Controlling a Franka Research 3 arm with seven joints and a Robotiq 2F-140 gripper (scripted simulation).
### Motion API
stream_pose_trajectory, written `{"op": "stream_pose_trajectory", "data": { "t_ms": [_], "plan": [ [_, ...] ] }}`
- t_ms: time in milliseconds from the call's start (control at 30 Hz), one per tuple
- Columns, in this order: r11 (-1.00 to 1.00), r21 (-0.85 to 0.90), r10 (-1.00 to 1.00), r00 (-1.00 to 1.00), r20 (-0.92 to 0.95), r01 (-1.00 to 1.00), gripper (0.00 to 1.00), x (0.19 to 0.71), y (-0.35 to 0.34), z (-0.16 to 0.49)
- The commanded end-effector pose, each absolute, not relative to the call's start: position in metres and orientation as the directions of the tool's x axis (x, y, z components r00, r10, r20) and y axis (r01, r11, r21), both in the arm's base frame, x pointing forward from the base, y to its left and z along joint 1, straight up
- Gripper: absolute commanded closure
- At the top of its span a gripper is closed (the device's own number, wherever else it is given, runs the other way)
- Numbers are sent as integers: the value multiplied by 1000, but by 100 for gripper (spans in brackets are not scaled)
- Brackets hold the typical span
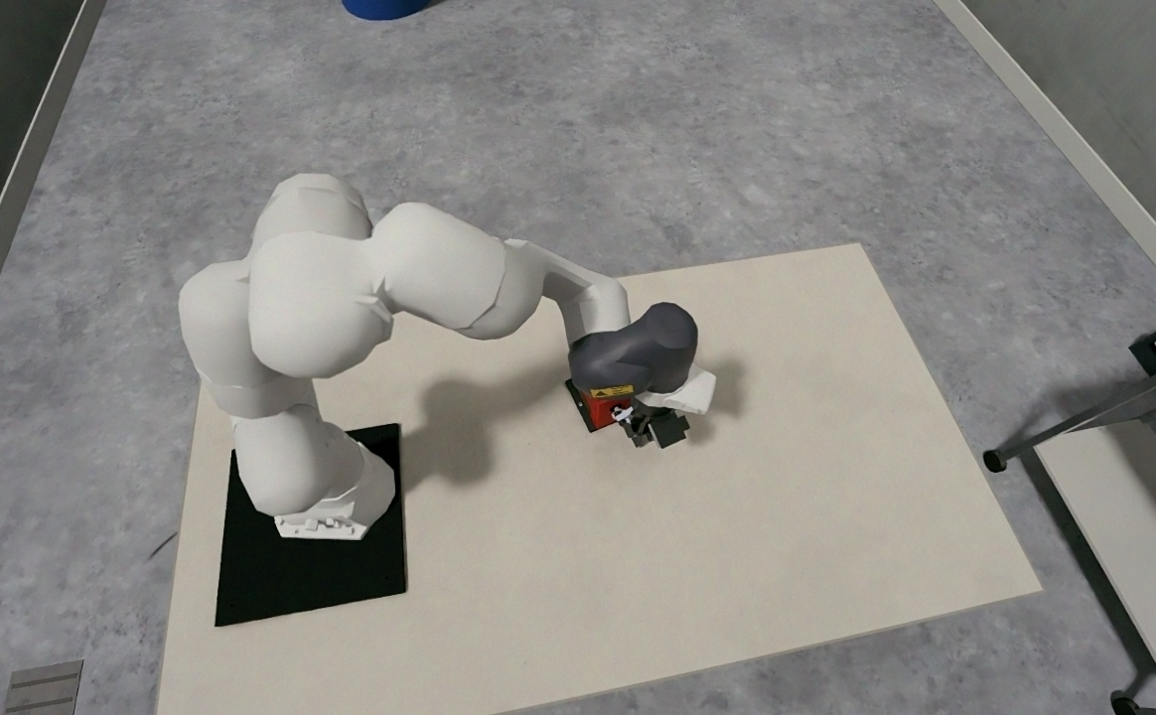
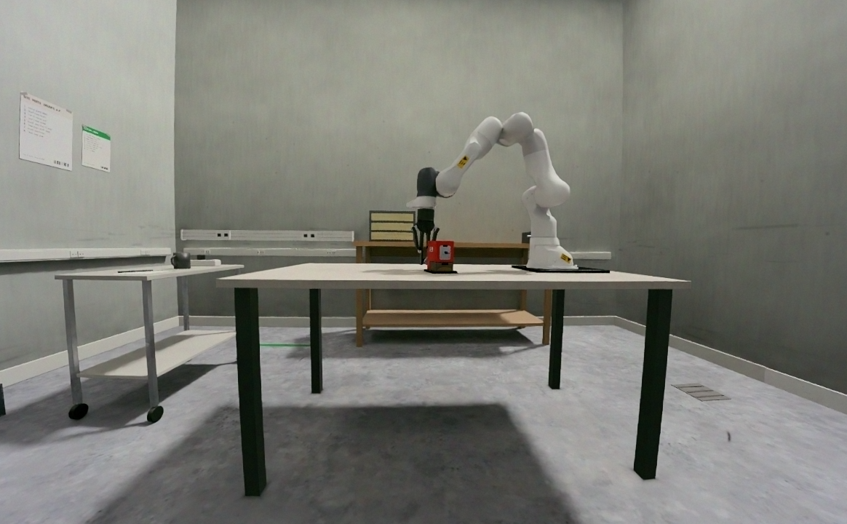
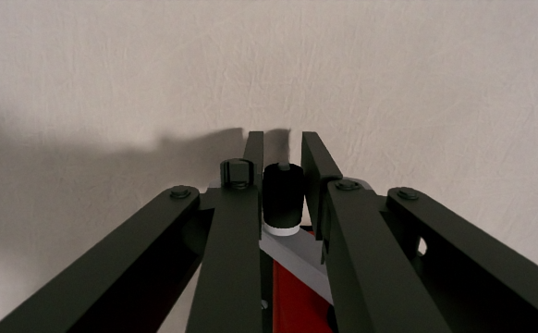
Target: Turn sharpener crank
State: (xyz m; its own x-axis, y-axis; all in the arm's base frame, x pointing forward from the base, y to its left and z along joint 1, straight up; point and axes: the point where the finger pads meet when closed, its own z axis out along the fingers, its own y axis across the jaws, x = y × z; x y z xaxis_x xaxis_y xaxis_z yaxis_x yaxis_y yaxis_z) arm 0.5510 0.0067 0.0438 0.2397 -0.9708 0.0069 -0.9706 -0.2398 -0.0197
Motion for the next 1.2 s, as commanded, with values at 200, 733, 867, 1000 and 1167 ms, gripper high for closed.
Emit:
{"op": "stream_pose_trajectory", "data": {
  "t_ms": [200, 733, 867, 1000, 1167],
  "plan": [
    [-246, -2, -969, 246, 3, -969, 90, 532, 2, 33],
    [-246, -2, -969, 246, 3, -969, 90, 514, -3, 32],
    [-246, -2, -969, 246, 3, -969, 90, 509, -4, 32],
    [-246, -2, -969, 246, 3, -969, 90, 507, -4, 33],
    [-246, -2, -969, 246, 3, -969, 90, 501, -6, 35]
  ]
}}
